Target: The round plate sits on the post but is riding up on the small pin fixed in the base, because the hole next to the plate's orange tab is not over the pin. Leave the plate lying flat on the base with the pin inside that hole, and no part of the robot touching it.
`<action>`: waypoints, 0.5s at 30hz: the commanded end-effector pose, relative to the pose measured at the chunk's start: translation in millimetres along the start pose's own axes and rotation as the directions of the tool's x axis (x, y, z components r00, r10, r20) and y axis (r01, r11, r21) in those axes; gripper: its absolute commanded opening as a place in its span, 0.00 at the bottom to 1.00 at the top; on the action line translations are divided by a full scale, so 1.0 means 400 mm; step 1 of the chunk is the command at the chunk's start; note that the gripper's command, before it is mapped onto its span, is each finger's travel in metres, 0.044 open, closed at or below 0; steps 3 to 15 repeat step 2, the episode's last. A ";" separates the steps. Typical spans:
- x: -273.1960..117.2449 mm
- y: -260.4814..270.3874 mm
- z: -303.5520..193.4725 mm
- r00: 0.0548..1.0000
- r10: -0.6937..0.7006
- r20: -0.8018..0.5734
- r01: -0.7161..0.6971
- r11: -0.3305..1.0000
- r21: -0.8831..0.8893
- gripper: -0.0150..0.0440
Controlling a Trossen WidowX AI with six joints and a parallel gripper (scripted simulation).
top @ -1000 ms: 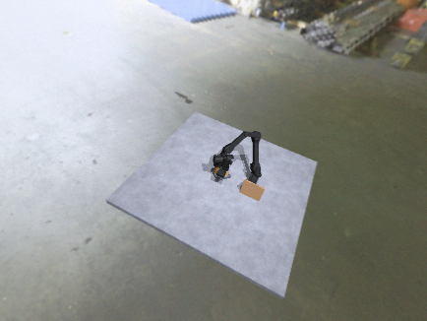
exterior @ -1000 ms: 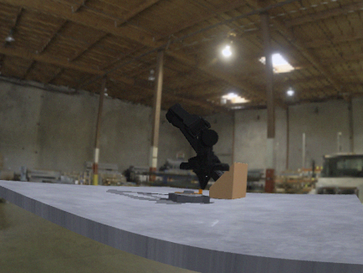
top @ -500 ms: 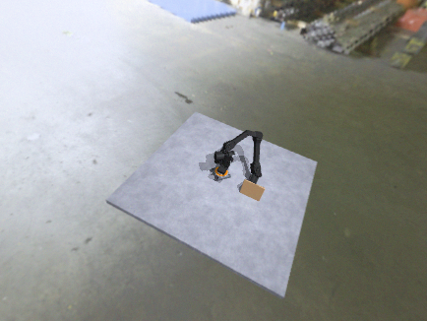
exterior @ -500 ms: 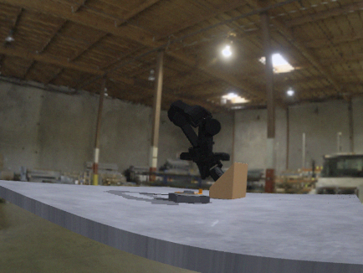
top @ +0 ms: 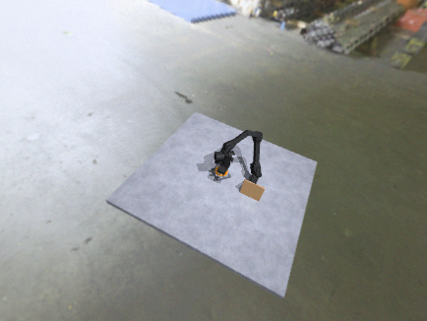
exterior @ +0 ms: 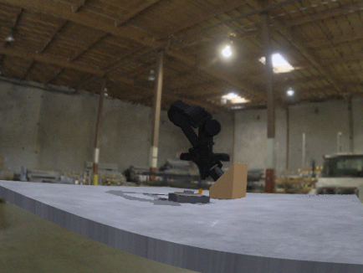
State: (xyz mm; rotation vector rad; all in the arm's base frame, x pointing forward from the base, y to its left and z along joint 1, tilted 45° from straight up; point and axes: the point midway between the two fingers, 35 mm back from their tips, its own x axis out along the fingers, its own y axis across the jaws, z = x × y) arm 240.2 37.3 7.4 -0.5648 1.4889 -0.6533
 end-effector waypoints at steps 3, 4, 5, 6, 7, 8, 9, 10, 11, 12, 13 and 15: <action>0.001 0.000 0.001 1.000 0.000 0.002 0.000 1.000 -0.003 0.25; 0.001 0.000 0.001 1.000 0.000 0.002 0.000 1.000 -0.003 0.25; 0.001 0.000 0.001 1.000 0.000 0.002 0.000 1.000 -0.003 0.25; 0.001 0.000 0.001 1.000 0.000 0.002 0.000 1.000 -0.003 0.25; 0.001 0.000 0.001 1.000 0.000 0.002 0.000 1.000 -0.003 0.25; 0.001 0.000 0.001 1.000 0.000 0.002 0.000 1.000 -0.003 0.25; 0.001 0.000 0.001 1.000 0.000 0.002 0.000 1.000 -0.003 0.25; 0.001 0.000 0.001 1.000 0.000 0.002 0.000 1.000 -0.003 0.25; 0.001 0.000 0.001 1.000 0.000 0.002 0.000 1.000 -0.003 0.25; 0.001 0.000 0.001 1.000 0.000 0.002 0.000 1.000 -0.003 0.25; 0.001 0.000 0.001 1.000 0.000 0.002 0.000 1.000 -0.003 0.25; 0.001 0.000 0.001 1.000 0.000 0.002 0.000 1.000 -0.003 0.25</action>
